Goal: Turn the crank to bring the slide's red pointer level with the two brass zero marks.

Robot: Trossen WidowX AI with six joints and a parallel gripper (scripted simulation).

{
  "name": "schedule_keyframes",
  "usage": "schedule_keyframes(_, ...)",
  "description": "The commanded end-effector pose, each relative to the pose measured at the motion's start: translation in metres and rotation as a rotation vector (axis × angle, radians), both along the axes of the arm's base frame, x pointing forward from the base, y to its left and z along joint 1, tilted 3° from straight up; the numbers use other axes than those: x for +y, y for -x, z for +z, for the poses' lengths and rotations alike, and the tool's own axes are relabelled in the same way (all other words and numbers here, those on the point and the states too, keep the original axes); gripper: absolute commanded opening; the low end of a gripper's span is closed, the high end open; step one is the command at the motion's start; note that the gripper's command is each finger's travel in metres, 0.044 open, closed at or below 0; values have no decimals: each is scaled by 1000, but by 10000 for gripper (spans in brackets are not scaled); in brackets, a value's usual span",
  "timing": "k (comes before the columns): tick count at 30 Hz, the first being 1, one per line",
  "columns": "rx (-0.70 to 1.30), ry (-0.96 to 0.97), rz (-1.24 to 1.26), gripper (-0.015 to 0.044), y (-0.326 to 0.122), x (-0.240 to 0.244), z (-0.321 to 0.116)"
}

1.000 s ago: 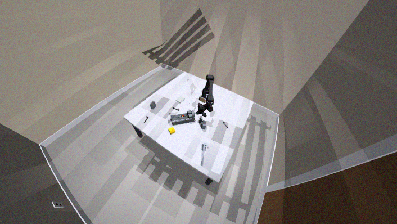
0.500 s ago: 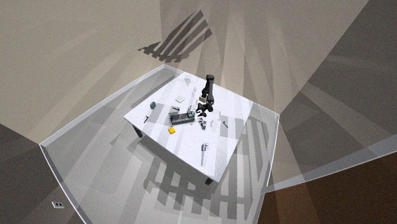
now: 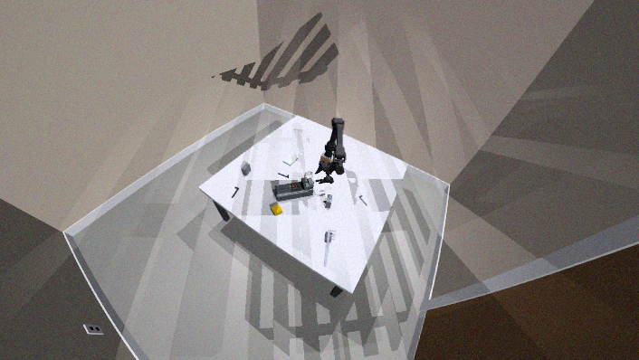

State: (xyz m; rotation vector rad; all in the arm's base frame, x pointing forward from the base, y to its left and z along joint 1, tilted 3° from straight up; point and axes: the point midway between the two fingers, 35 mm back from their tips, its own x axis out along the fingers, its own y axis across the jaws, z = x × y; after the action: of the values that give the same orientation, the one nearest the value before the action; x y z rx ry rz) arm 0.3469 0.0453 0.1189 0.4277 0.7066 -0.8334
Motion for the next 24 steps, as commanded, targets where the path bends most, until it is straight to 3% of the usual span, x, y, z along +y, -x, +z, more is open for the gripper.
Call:
schedule_keyframes(1,-1,-1,2,440,1,-1,24)
schedule_keyframes(6,2,1,0,440,3,-4,54)
schedule_keyframes(24,71,-127,241,440,-30,-70,38)
